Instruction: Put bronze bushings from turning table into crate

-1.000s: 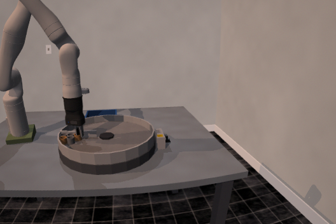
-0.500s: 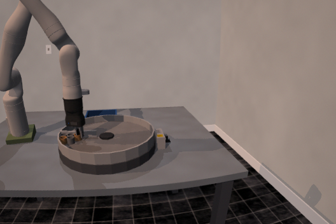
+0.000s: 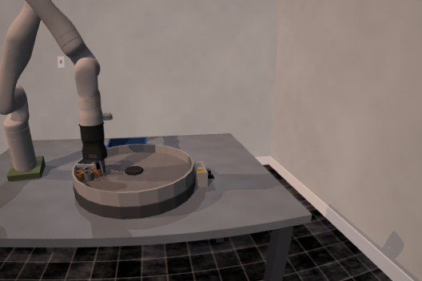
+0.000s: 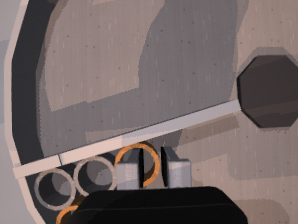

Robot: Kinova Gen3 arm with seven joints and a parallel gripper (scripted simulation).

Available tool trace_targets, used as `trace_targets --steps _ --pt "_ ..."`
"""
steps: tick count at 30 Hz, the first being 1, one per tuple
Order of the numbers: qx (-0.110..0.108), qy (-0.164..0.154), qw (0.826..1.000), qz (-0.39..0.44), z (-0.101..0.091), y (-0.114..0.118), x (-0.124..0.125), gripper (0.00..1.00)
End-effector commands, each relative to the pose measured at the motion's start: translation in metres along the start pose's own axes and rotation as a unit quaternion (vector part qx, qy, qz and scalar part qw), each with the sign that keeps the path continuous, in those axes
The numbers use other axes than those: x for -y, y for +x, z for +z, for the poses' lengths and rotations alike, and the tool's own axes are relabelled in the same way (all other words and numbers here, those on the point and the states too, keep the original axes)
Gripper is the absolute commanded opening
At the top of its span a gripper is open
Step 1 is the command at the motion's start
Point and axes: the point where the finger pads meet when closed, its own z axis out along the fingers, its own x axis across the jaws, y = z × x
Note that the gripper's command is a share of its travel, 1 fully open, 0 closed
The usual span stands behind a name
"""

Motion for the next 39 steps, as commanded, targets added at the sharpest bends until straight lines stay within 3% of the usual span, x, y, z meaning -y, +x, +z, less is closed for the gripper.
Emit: trace_targets --steps 1,20,21,39 --pt "-0.001 0.000 1.000 0.000 -0.0004 0.0004 0.0001 0.40" --pt "-0.001 0.000 1.000 0.000 0.0041 0.0004 0.0001 0.40" --pt "-0.001 0.000 1.000 0.000 0.0041 0.0005 0.0001 0.00" --pt "-0.001 0.000 1.000 0.000 0.0039 0.0010 0.0001 0.00"
